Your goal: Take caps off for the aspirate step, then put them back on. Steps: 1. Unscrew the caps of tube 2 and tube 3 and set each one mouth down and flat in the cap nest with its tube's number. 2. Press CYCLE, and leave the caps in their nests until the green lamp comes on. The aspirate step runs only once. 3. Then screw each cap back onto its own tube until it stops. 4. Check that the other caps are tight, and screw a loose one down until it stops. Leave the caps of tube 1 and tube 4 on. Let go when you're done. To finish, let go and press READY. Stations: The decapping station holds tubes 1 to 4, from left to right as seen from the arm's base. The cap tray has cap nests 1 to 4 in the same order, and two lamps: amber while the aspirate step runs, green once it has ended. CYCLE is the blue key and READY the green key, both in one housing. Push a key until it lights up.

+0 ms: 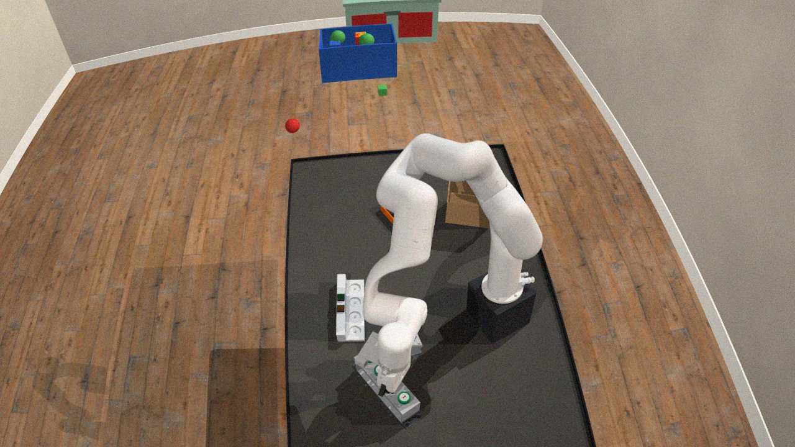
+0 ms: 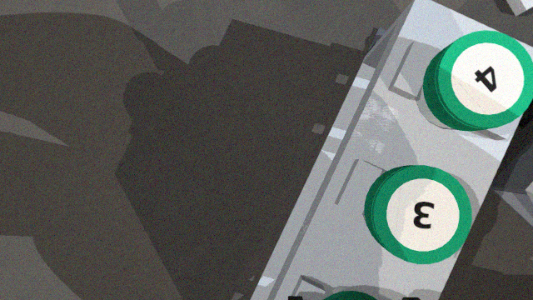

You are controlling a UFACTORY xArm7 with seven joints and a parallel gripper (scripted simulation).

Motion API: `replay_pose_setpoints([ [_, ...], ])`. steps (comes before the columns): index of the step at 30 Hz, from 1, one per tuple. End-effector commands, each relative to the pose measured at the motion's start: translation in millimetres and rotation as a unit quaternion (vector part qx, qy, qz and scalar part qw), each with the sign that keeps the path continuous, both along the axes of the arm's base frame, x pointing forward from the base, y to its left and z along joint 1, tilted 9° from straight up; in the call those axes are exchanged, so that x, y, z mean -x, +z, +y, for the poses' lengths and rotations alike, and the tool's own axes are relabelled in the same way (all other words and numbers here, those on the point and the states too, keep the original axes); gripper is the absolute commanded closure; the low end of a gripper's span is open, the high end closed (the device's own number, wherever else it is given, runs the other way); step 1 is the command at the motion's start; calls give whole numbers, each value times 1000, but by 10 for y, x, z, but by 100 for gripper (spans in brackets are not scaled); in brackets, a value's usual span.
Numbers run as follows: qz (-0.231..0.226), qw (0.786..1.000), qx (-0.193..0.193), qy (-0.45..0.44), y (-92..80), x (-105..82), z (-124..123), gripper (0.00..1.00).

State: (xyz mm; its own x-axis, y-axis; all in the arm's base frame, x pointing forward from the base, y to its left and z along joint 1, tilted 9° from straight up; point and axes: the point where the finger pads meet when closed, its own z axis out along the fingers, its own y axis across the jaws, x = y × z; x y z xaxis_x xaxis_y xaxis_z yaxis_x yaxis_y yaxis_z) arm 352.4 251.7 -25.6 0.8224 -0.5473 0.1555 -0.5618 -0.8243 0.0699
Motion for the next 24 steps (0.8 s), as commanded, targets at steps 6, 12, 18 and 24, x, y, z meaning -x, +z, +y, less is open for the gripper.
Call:
replay_pose_setpoints([
  [6,39,984,9,171,16,-13,13,100],
  [12,39,984,9,171,16,-13,13,54],
  [18,39,984,9,171,16,-13,13,54],
  [24,33,991,6,130,15,-14,13,54],
])
